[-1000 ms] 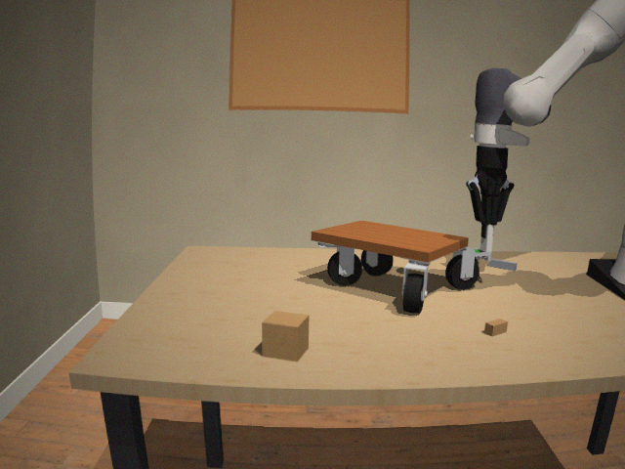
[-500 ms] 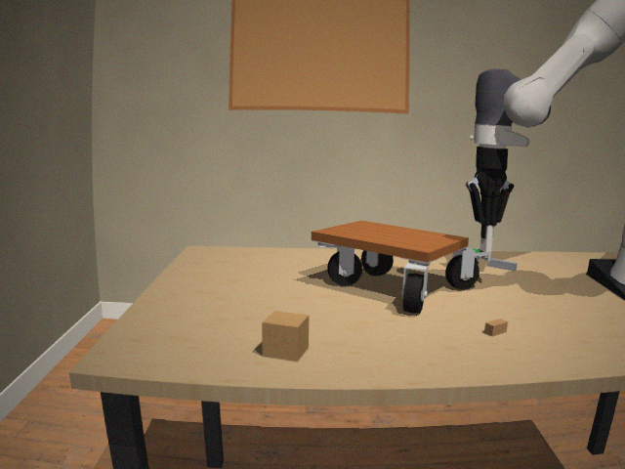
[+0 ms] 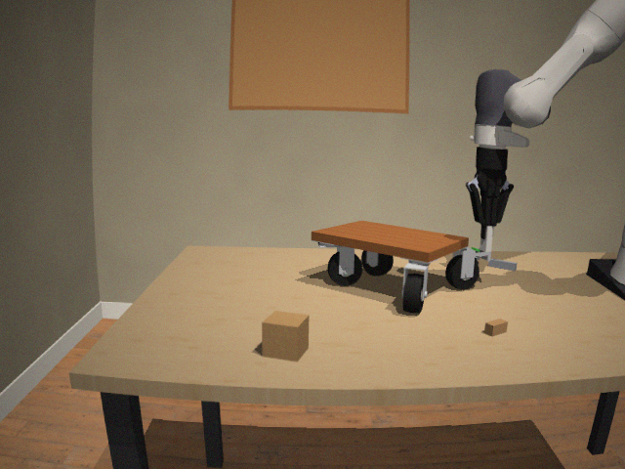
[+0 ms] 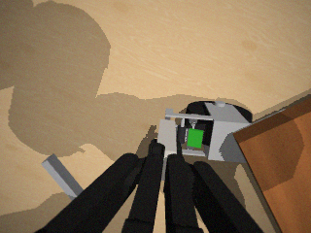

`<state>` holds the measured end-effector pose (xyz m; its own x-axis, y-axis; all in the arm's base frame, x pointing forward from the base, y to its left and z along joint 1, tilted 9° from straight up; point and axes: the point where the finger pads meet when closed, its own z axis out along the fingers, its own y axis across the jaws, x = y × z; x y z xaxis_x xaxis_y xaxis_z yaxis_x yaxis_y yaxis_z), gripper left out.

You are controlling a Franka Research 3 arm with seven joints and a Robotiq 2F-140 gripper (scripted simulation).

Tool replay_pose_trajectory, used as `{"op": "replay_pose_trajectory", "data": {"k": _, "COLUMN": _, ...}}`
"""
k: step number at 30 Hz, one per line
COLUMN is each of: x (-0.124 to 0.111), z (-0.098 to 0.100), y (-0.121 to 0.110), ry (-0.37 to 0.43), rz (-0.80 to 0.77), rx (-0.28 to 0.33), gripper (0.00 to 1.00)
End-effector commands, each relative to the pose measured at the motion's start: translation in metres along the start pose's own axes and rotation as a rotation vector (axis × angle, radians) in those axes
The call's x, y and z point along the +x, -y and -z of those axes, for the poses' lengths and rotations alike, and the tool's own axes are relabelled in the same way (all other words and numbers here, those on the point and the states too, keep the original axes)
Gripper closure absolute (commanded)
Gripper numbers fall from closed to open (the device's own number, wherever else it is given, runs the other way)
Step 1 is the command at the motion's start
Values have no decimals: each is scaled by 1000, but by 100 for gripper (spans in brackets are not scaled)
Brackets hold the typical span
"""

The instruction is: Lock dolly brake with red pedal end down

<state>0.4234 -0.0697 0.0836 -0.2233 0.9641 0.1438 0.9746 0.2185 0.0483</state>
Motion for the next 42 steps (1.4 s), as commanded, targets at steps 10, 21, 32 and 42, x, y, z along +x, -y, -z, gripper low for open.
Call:
{"op": "replay_pose_trajectory", "data": {"k": 10, "x": 2, "z": 31, "y": 0, "ry": -2, "rz": -3, "rx": 3, "gripper": 100}}
{"op": "replay_pose_trajectory", "data": {"k": 21, "x": 2, "z": 78, "y": 0, "ry": -2, "rz": -3, "rx": 3, "gripper": 100}}
{"op": "replay_pose_trajectory", "data": {"k": 32, "x": 2, "z": 82, "y": 0, "ry": -2, "rz": -3, "rx": 3, "gripper": 100}}
{"op": "replay_pose_trajectory", "data": {"k": 42, "x": 2, "z": 82, "y": 0, "ry": -2, "rz": -3, "rx": 3, "gripper": 100}}
